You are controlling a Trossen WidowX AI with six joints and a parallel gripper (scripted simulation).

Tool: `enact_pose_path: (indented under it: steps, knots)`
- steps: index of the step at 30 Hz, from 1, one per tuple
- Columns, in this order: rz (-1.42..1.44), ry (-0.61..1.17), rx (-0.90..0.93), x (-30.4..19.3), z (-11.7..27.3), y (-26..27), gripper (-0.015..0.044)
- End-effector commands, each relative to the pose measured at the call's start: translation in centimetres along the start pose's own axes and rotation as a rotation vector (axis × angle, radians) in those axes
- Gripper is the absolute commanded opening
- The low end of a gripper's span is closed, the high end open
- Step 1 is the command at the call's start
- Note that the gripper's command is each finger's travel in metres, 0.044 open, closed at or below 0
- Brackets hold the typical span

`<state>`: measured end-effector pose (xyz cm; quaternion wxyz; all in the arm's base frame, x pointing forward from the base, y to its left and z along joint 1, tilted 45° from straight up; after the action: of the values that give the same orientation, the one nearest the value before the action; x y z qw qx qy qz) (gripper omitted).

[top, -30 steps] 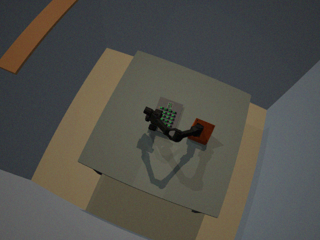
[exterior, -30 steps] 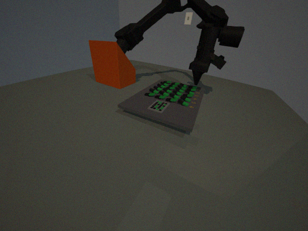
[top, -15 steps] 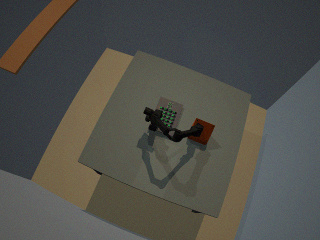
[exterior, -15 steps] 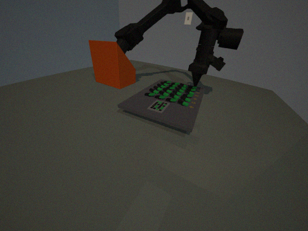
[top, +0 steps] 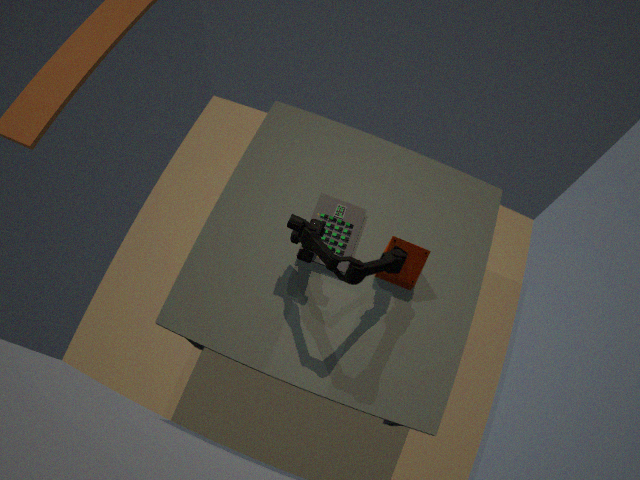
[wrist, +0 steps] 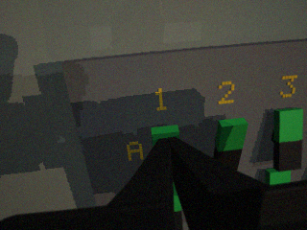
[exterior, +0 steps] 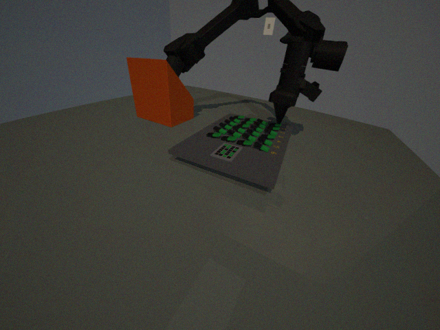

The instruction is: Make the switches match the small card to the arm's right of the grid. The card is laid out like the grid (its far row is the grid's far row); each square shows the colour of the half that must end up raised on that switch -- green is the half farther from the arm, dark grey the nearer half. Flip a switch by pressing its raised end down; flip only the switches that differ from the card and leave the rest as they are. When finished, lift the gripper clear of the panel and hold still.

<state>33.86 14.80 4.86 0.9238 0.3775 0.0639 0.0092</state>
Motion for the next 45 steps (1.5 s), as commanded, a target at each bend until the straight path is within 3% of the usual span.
enact_pose_path:
  steps: [1, 38, 43, 45]
  knots:
    - [-0.004, 0.000, 0.004, 0.0, -0.1, 0.0, 0.0000]
    - [-0.004, 0.000, 0.004, 0.0, -0.6, 0.0, 0.0000]
    - [-0.004, -0.024, 0.006, -0.2, 5.6, -0.1, 0.0000]
    - [-0.005, -0.026, 0.007, -0.3, 5.9, -0.1, 0.0000]
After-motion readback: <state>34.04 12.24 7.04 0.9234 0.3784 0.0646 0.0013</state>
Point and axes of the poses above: the point midway between the two fingers, 35 mm back from their tips, its own z axis back along the fingers, its own y axis across the jaws, x = y × z, the point moved 3 cm from there along z, back along the fingers, and after that the axes turned 14 degrees about -z, right-handed, at the moved point
